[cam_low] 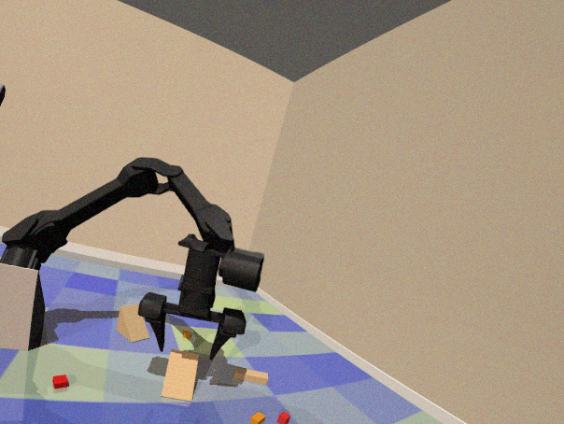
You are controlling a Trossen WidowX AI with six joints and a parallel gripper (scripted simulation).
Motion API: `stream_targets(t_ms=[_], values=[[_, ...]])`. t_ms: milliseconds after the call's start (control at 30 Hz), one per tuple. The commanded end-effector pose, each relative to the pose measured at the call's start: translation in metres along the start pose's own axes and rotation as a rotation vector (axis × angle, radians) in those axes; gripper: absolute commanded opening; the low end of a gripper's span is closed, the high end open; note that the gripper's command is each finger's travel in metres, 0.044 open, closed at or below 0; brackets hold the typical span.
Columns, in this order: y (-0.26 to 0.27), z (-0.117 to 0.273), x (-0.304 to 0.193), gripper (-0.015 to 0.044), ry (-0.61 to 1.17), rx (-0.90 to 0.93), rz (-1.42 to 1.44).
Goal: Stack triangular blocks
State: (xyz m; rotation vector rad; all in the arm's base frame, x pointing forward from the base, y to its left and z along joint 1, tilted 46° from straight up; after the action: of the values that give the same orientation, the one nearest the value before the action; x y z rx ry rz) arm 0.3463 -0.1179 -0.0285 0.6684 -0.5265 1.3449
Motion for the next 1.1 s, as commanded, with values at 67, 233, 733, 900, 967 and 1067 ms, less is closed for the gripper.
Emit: stream_targets(t_ms=[67,233,733,900,967,1067], values=[[-0.003,-0.003,0.01,0.044,0.047,0.029,-0.004],[-0.017,-0.022,0.085,0.044,0.427,0.159,-0.015],[-0.014,-0.043,0.177,0.044,0.858,0.104,0.02],[-0.014,-0.048,0.172,0.044,0.858,0.104,0.02],[-0.014,-0.05,0.169,0.044,0.858,0.104,0.02],[-0.014,-0.053,0.165,0.044,0.858,0.104,0.019]])
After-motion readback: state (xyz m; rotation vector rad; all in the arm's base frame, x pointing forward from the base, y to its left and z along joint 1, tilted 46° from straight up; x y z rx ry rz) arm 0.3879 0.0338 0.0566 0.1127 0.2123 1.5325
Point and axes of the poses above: the point midway between the two fingers, 35 mm back from their tips, its own z axis back along the fingers, its own y axis across the jaws, x = y × z, the point moved 10 cm from there along z, back along the fingers, and after that the axes turned 5 degrees about z, right-handed, at the moved point
